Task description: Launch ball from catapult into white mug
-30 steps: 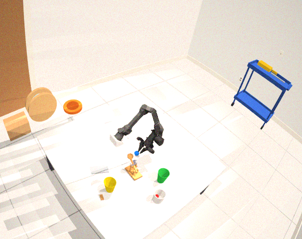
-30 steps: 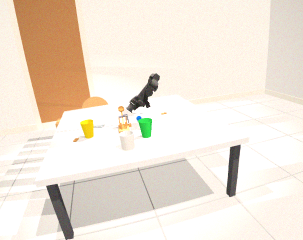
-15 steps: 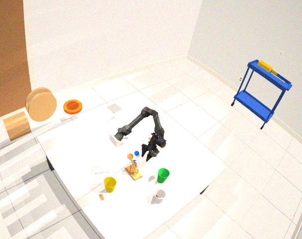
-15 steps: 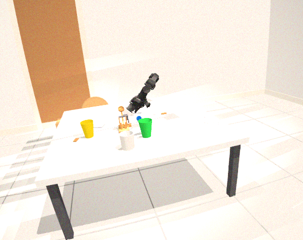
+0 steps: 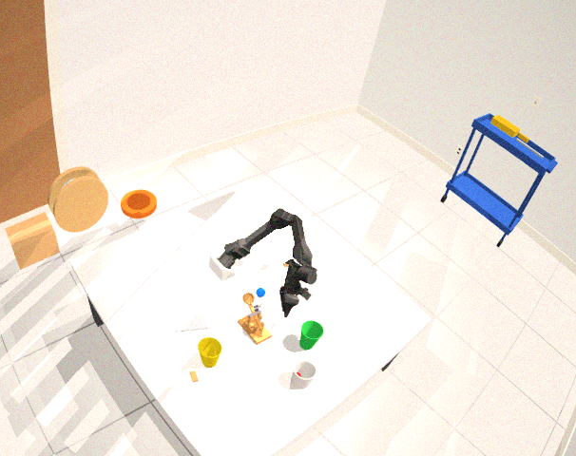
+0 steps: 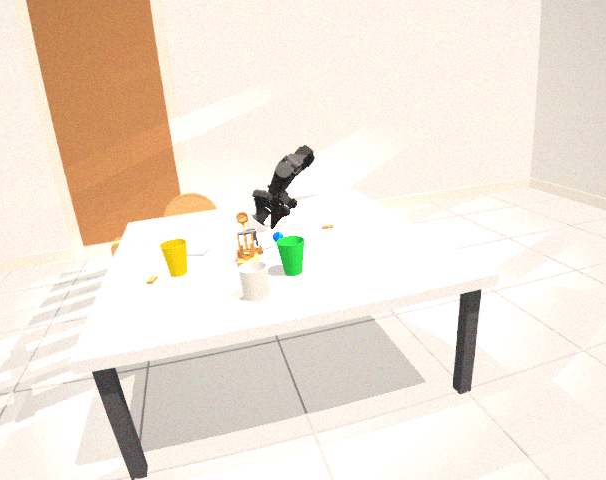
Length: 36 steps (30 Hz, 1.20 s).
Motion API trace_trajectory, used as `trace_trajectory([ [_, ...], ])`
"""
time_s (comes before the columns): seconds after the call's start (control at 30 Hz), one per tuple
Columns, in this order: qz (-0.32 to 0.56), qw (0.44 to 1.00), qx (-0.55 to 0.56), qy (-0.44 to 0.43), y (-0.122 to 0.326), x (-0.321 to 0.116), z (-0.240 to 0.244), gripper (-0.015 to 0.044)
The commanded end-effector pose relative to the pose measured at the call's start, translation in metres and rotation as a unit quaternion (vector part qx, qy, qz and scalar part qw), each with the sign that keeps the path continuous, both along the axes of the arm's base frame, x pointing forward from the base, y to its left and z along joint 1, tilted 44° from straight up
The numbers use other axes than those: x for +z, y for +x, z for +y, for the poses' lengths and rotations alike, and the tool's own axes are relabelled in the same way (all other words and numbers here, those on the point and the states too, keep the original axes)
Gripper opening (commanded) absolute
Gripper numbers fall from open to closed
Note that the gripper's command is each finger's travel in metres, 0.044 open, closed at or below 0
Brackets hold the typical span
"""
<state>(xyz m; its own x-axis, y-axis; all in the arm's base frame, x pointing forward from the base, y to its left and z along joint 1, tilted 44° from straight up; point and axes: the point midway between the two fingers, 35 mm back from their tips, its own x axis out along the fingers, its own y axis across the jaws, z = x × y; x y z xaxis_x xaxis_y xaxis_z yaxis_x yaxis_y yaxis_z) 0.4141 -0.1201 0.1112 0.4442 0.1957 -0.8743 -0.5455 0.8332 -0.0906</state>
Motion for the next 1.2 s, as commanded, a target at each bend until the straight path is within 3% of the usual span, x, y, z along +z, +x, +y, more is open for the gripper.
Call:
trace_trajectory([
  [0.0, -0.019, 0.998, -0.046, 0.036, 0.015, 0.002, -0.010, 0.0440],
  [0.53, -0.078, 0.948, -0.230, 0.204, 0.065, 0.009, -0.062, 0.0440],
  [1.17, -0.111, 0.817, -0.359, 0.437, 0.110, 0.023, -0.133, 0.0440],
])
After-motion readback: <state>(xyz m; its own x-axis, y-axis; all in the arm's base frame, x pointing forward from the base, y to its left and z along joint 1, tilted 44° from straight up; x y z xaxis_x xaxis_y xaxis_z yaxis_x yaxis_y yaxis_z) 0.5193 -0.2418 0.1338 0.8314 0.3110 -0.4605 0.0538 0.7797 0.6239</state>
